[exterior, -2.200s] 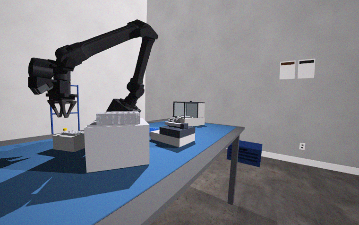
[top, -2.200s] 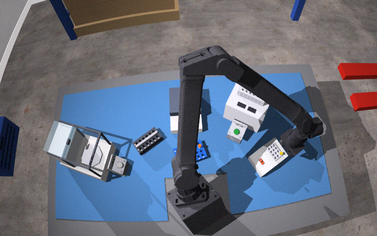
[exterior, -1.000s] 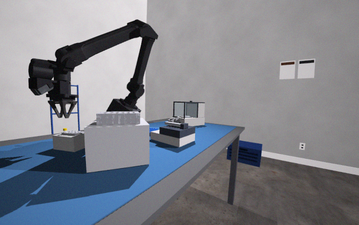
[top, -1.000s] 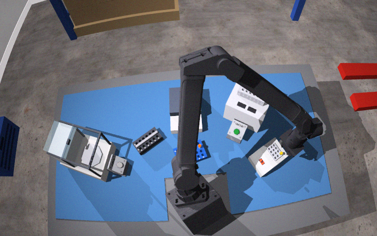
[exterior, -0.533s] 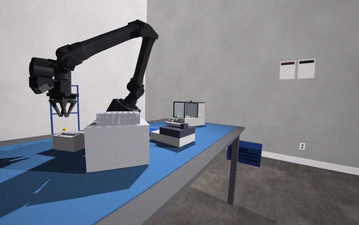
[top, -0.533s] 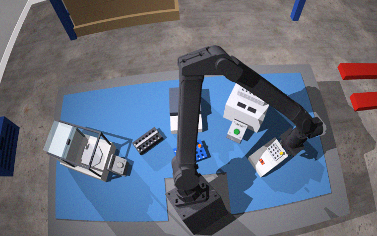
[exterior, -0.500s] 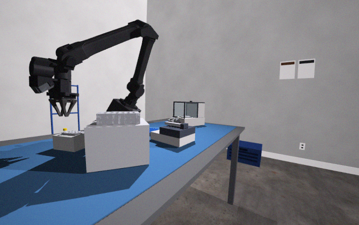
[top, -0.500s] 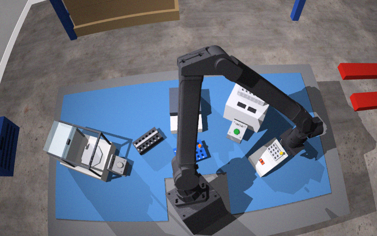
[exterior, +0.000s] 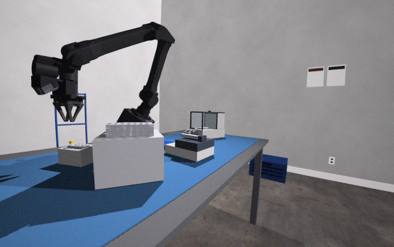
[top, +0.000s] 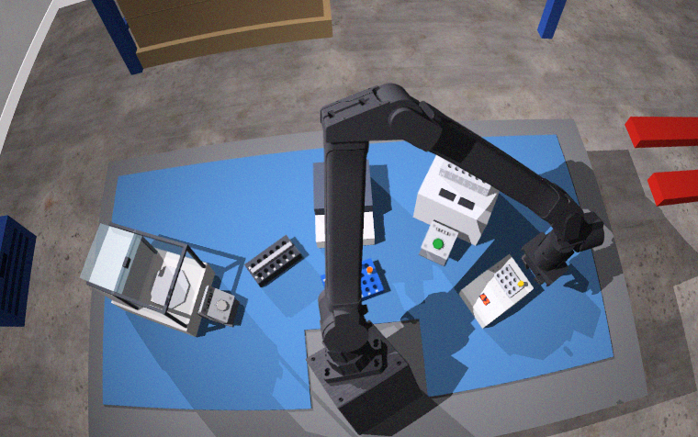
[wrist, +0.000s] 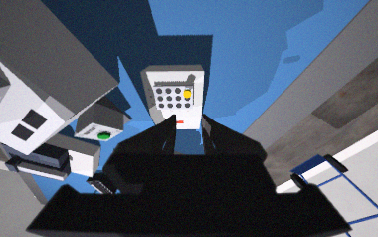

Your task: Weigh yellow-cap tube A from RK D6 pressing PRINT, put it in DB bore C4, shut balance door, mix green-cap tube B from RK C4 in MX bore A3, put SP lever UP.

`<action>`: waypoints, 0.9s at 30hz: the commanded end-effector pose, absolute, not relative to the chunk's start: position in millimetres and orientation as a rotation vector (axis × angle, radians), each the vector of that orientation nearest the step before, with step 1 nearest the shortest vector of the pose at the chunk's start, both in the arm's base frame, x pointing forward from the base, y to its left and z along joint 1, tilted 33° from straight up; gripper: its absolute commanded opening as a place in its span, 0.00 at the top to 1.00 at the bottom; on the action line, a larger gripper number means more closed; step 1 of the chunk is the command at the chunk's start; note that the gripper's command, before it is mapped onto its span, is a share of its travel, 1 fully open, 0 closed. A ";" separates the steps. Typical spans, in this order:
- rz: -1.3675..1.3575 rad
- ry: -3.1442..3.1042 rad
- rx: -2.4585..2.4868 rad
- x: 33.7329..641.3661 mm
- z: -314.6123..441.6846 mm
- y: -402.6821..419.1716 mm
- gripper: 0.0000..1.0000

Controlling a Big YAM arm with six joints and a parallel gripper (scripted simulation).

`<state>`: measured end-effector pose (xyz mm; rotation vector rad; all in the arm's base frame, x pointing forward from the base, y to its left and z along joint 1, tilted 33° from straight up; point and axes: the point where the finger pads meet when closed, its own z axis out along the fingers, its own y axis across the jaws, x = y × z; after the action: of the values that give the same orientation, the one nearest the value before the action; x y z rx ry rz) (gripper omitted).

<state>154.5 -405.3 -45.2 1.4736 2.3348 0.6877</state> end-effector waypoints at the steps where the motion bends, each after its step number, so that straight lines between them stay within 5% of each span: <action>1: 0.640 2.326 1.455 146.0 -29.0 -428.4 0.70; 27: 0.662 2.330 1.466 126.0 -3.0 -428.5 0.70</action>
<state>136.2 -417.1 -13.4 1.4697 2.3365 0.6851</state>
